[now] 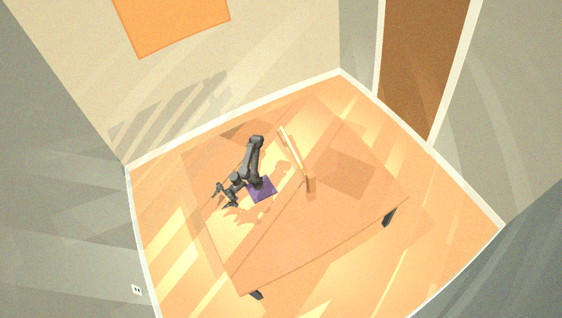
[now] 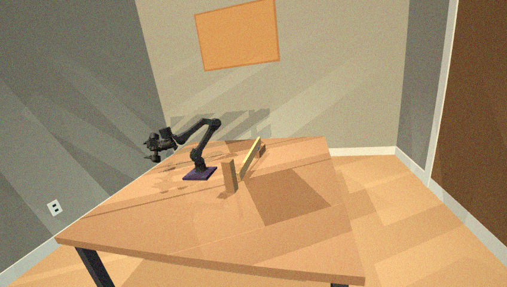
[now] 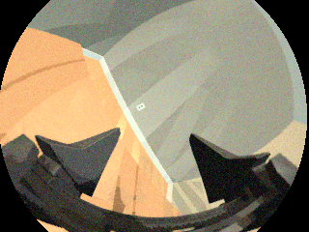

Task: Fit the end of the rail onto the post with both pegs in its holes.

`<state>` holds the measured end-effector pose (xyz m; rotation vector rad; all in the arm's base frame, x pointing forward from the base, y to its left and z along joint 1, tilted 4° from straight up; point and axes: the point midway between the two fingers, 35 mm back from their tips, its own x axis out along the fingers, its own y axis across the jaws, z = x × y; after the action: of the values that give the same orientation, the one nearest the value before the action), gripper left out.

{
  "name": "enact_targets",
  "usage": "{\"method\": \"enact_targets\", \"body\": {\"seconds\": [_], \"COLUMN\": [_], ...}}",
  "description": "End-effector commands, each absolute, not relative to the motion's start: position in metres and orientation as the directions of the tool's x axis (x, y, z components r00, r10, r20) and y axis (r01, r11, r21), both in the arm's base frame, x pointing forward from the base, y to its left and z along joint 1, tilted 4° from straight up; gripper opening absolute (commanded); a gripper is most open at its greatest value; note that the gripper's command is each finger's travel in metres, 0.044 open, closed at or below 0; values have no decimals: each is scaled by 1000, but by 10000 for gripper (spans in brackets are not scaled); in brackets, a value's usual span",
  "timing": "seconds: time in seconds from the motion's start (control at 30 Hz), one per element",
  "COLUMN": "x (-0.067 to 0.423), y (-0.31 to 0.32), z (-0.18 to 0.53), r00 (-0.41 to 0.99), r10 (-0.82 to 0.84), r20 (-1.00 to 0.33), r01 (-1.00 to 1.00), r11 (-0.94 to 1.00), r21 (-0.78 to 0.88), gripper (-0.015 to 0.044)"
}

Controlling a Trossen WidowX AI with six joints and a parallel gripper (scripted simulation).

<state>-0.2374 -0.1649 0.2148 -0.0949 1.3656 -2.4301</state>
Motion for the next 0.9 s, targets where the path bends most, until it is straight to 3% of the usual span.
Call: {"method": "enact_targets", "body": {"seconds": [0.0, 0.43, 0.87], "x": [-222, -149, -9], "y": [-198, -281, -340], "z": [218, 226, 234], "r00": [-882, -639, -199], "r10": [-447, -724, -895], "r20": [-149, -260, -400], "r01": [340, 458, 369], "r11": [-385, -86, 310], "r21": [-858, -885, -876], "gripper": [440, 440, 440]}}
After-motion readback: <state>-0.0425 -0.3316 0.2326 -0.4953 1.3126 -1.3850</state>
